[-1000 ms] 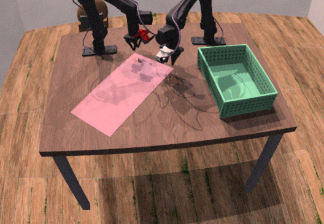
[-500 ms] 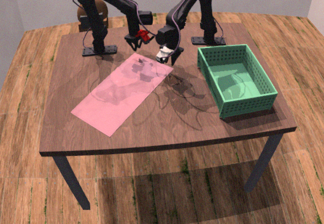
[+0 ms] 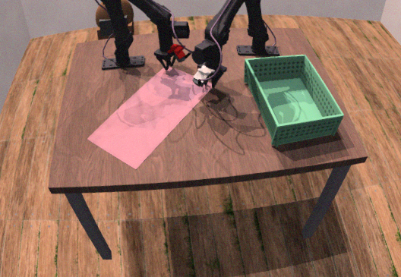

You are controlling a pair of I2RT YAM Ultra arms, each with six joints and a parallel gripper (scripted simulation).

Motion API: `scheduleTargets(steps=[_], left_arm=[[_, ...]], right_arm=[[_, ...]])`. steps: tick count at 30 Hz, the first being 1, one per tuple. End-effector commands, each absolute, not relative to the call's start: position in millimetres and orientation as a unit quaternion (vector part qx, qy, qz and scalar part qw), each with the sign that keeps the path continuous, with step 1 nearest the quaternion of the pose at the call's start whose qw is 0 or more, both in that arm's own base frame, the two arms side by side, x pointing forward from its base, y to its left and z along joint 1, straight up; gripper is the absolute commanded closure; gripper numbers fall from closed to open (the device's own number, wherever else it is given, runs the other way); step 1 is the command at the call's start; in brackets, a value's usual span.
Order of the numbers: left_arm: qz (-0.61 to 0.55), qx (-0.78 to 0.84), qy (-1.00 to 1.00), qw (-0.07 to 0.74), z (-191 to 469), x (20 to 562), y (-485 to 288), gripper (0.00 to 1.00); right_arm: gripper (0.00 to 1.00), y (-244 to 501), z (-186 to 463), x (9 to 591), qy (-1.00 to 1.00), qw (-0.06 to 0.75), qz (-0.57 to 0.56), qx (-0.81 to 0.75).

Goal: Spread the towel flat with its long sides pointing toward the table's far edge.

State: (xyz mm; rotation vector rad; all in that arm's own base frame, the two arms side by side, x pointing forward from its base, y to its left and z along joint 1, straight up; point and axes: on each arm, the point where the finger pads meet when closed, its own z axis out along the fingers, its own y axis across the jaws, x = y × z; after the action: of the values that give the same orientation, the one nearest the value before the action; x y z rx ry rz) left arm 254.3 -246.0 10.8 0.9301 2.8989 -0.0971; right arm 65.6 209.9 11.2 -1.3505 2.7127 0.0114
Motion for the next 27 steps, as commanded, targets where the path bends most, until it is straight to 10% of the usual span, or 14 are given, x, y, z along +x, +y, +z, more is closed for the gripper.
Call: scheduleTargets(steps=[1,19,27], left_arm=[[-0.038,0.303,0.950,0.065,8.6,257.8,-248.7,0.66],[-0.036,0.304,0.950,0.060,3.4,255.2,-246.5,0.66],[-0.031,0.306,0.950,0.056,-1.4,250.0,-251.3,0.89]], right_arm=[[0.66,214.3,9.7,72.8,0.893,0.079,0.018,-0.442],[0.66,209.4,2.1,73.3,0.895,0.073,0.011,-0.441],[0.85,207.8,-1.1,75.3,0.894,0.066,0.006,-0.443]])
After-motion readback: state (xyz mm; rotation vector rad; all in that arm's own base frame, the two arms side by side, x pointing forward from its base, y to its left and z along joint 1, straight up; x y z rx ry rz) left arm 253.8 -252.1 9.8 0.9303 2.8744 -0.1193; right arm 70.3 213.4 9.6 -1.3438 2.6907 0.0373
